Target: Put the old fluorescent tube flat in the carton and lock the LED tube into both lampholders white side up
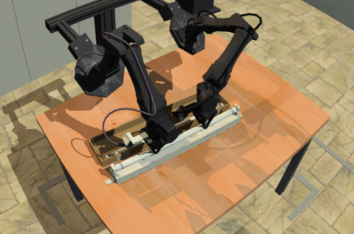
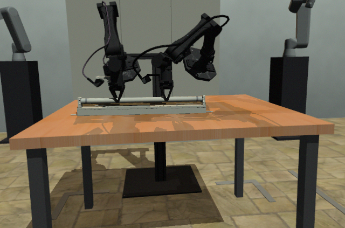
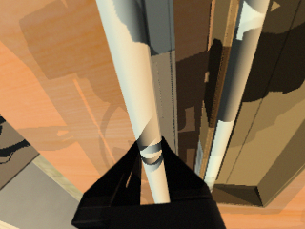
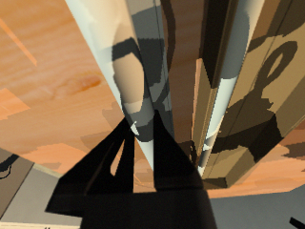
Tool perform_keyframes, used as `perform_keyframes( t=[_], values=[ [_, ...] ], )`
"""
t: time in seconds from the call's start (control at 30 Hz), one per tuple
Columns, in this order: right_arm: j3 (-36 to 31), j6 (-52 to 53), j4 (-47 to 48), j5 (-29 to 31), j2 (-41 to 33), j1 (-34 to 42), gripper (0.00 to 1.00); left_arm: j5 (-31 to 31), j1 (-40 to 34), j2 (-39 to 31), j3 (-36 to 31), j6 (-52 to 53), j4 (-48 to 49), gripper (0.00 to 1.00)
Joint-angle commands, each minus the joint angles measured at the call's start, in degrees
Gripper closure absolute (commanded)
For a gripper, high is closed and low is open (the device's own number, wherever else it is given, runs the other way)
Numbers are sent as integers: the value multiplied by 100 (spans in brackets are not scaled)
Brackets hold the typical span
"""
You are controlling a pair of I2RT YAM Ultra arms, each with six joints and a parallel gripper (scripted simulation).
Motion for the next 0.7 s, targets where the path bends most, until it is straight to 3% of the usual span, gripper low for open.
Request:
perform_keyframes(
  t=[0.0, 0.13, 0.57, 0.67],
  values=[
    [-216, -41, 74, 136, -254, 85, 89, -103, -214, -196, -293, 215, 316, 89],
    [-262, 19, -27, 133, -273, 50, 89, -54, -219, -217, -371, 207, 239, 89],
    [-1114, -118, 1328, 266, -699, 143, 89, -443, -308, -418, -1302, 944, 2136, 89],
    [-1162, -36, 1178, 257, -707, 144, 89, -404, -305, -424, -1395, 930, 2016, 89]
  ],
)
